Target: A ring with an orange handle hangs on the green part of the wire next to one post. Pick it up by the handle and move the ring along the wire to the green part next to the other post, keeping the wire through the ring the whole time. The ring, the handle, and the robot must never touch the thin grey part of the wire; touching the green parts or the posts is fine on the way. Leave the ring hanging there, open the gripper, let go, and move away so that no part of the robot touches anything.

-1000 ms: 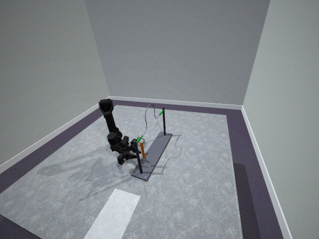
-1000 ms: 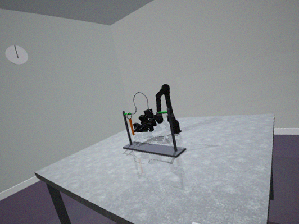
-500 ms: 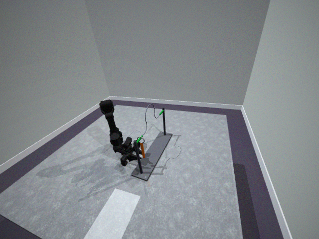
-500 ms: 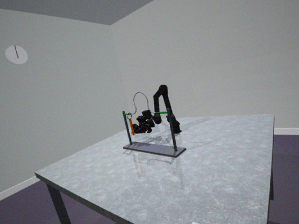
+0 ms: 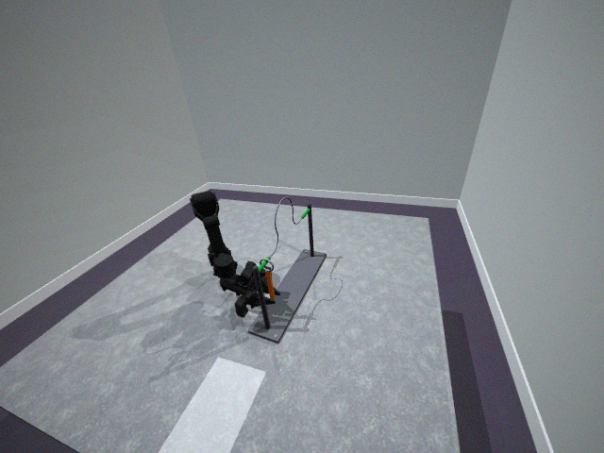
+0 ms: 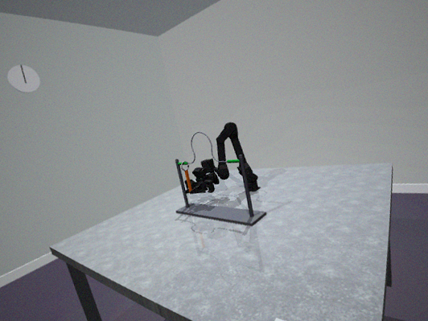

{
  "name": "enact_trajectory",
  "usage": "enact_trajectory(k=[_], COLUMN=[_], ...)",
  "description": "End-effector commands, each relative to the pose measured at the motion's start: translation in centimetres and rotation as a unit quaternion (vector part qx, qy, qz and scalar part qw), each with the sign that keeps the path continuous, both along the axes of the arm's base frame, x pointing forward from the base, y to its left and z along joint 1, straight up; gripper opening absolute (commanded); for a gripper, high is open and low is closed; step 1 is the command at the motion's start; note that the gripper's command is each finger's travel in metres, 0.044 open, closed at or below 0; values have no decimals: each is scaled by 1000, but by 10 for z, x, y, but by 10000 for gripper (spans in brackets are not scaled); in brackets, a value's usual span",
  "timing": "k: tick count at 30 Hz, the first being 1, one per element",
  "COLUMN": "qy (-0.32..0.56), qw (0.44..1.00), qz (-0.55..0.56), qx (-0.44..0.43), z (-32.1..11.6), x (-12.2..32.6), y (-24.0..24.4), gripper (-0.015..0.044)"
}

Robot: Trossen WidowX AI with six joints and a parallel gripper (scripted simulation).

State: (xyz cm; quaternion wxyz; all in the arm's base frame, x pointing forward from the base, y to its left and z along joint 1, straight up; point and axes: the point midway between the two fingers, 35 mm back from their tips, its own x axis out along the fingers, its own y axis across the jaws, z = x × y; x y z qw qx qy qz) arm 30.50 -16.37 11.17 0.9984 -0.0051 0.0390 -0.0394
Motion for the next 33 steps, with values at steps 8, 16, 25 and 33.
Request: enact_trajectory(k=[8,16,25,33], qy=[-4,-4,-4,-4], qw=[1000,1000,1000,1000], qz=[-1,-1,-1,-1], qx=[0,0,0,0], z=[0,0,0,0], x=[15,15,15,15], y=[0,0,0,0], gripper=[160,160,160,160])
